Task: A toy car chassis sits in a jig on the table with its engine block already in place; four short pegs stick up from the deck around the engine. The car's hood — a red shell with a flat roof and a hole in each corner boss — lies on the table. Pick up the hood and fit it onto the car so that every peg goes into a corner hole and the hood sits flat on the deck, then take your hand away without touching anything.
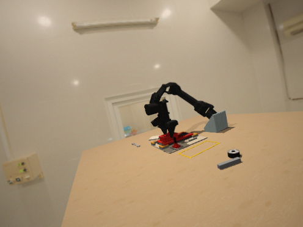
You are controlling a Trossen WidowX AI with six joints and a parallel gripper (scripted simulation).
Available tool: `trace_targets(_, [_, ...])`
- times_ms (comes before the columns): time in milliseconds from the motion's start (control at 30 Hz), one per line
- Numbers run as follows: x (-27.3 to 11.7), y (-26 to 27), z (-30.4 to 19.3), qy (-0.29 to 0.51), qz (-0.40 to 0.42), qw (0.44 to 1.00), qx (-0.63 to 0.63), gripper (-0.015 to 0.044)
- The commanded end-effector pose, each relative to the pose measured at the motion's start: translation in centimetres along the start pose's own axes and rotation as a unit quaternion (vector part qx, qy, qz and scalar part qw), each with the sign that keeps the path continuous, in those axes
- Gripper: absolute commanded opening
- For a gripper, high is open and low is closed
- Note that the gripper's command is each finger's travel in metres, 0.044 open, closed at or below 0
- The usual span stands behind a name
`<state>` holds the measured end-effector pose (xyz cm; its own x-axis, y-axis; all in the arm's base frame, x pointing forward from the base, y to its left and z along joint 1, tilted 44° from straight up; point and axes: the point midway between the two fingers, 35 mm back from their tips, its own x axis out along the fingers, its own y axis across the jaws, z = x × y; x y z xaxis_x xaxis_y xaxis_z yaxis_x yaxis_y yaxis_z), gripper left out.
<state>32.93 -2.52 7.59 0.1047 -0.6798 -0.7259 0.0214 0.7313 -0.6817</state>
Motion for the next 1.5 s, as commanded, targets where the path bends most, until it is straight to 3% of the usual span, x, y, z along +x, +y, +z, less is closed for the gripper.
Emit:
trace_targets(0, [0.0,0.0,0.0,0.000,0.000,1.000,0.000,0.0341])
trace_targets(133, [0.0,0.0,0.0,0.000,0.000,1.000,0.000,0.0440])
trace_targets(267, [-0.7,0.1,0.1,0.000,0.000,1.000,0.000,0.0440])
trace_targets(533, [-7.3,0.1,-0.1,-0.004,-0.003,1.000,0.000,0.0440])
trace_targets(1467, [-7.3,0.1,-0.1,-0.004,-0.003,1.000,0.000,0.0440])
